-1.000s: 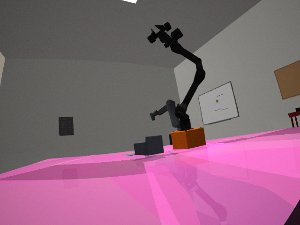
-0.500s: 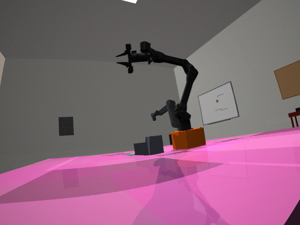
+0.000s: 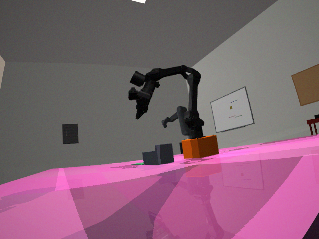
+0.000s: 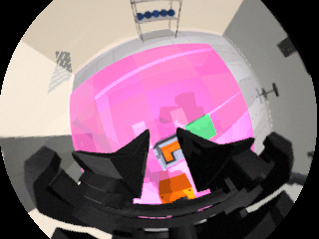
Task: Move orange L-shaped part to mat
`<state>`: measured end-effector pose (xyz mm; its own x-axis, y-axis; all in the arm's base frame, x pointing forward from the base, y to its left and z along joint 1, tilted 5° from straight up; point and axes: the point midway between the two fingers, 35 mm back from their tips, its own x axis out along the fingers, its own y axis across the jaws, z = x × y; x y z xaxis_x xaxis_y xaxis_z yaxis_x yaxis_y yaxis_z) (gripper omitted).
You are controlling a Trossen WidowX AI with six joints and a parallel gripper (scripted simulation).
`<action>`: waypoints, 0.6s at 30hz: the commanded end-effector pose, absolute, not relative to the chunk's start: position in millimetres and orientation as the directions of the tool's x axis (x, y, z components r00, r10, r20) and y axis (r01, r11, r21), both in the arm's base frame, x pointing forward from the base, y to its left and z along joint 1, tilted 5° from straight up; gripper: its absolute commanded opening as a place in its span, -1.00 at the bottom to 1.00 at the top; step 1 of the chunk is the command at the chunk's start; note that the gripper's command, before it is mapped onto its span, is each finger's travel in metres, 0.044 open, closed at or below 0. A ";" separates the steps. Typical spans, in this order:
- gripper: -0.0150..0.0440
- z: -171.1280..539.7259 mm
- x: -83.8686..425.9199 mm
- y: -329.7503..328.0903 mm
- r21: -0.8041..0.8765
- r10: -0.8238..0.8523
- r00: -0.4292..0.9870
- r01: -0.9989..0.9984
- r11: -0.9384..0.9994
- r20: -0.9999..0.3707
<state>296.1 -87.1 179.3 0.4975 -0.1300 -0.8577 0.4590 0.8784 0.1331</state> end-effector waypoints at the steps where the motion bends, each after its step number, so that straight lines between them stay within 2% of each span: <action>1: 0.12 121.3 257.4 -49.9 0.053 -0.007 0.245 0.239 0.970 -0.969; 3: 0.12 99.4 233.0 -33.5 0.051 0.039 0.105 0.114 0.992 -0.994; 4: 0.12 96.8 229.6 -31.4 0.052 0.044 0.085 0.097 0.994 -0.995; 11: 0.12 89.4 231.3 -31.3 0.052 0.044 0.086 0.097 0.994 -0.995; 18: 0.12 22.7 235.6 -28.0 0.053 0.045 0.085 0.097 0.994 -0.995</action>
